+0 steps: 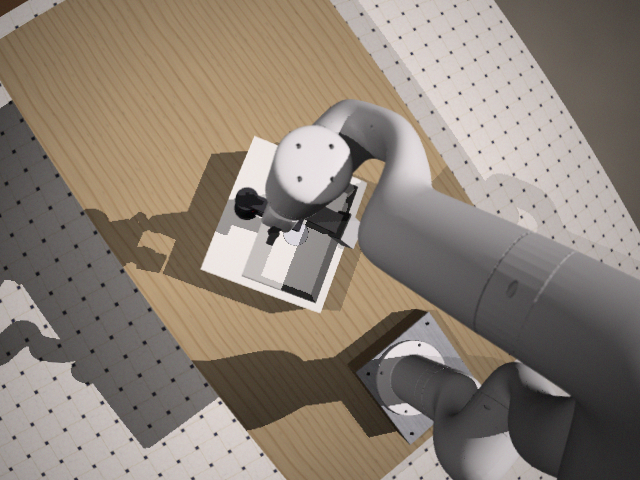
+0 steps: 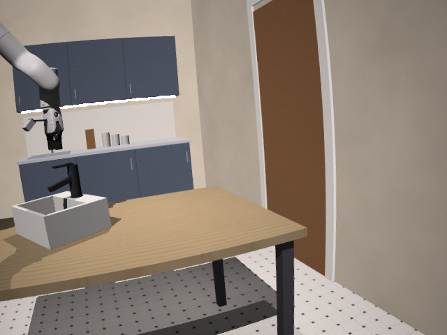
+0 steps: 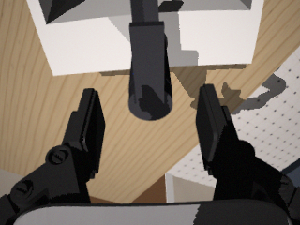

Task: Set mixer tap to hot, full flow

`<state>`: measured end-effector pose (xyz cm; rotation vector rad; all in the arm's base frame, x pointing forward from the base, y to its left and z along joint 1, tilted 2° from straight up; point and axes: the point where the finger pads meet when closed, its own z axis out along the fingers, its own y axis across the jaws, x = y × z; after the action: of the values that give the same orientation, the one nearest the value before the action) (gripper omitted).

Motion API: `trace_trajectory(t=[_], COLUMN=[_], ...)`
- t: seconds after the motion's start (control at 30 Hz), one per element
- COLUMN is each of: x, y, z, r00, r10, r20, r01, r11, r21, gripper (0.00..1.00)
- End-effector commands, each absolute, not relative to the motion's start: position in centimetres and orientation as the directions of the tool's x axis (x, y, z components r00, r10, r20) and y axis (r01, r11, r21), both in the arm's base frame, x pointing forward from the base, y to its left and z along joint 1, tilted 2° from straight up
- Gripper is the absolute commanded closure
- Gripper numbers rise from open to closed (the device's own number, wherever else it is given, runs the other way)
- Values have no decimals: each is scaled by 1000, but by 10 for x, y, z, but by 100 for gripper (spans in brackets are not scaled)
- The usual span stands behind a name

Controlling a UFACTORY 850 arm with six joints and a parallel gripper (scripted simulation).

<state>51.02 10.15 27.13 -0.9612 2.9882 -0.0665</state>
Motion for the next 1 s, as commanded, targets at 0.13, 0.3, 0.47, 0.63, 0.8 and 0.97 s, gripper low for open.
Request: trace_trajectory(t=[0.13, 0.3, 0.47, 0.63, 0.8, 0.97], x=[511, 511, 511, 511, 511, 511], y=[102, 102, 102, 102, 101, 101], z=[272, 272, 271, 270, 265, 259], r00=[-813, -813, -813, -813, -812, -812], r10=[-583, -583, -583, -583, -583, -583], r20=[9, 9, 9, 9, 9, 9], r01=[-583, -583, -583, -583, -583, -583], r11=[812, 812, 812, 812, 812, 812], r21=[-42, -42, -42, -42, -42, -42], gripper=[35, 35, 35, 35, 35, 35])
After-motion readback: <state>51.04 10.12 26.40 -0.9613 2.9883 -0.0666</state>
